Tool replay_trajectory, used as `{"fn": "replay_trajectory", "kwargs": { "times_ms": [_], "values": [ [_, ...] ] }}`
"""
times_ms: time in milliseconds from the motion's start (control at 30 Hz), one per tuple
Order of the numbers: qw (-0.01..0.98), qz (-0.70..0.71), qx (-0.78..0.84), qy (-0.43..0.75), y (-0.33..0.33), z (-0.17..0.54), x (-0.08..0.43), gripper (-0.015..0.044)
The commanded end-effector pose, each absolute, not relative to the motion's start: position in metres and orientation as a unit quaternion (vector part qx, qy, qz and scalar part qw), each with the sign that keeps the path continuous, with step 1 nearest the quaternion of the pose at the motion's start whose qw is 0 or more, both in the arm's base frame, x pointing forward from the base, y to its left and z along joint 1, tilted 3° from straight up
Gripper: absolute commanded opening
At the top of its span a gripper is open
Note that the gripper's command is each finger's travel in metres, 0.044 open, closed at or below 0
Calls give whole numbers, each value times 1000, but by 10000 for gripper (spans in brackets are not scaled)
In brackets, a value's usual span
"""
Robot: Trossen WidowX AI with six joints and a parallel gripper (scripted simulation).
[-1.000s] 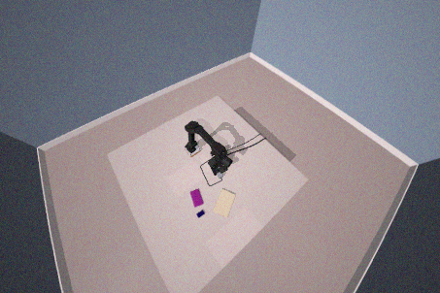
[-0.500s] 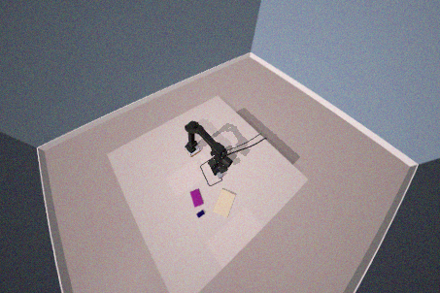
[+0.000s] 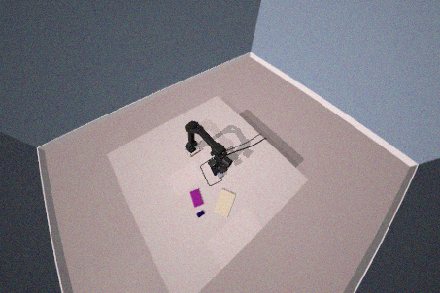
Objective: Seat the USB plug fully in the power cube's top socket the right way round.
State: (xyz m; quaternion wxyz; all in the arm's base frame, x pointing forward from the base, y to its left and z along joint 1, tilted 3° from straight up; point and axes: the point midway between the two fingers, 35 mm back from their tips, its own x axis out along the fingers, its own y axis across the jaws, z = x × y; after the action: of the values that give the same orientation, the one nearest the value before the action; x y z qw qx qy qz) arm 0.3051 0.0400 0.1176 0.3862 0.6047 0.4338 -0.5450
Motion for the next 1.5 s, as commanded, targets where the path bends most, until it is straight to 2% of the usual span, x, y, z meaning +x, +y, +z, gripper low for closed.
{"fn": "replay_trajectory", "kwargs": {
  "times_ms": [0,1467],
  "values": [
    [384,-544,606,434,41,117,306,0],
    [384,-544,606,434,41,112,306,0]
  ]
}}
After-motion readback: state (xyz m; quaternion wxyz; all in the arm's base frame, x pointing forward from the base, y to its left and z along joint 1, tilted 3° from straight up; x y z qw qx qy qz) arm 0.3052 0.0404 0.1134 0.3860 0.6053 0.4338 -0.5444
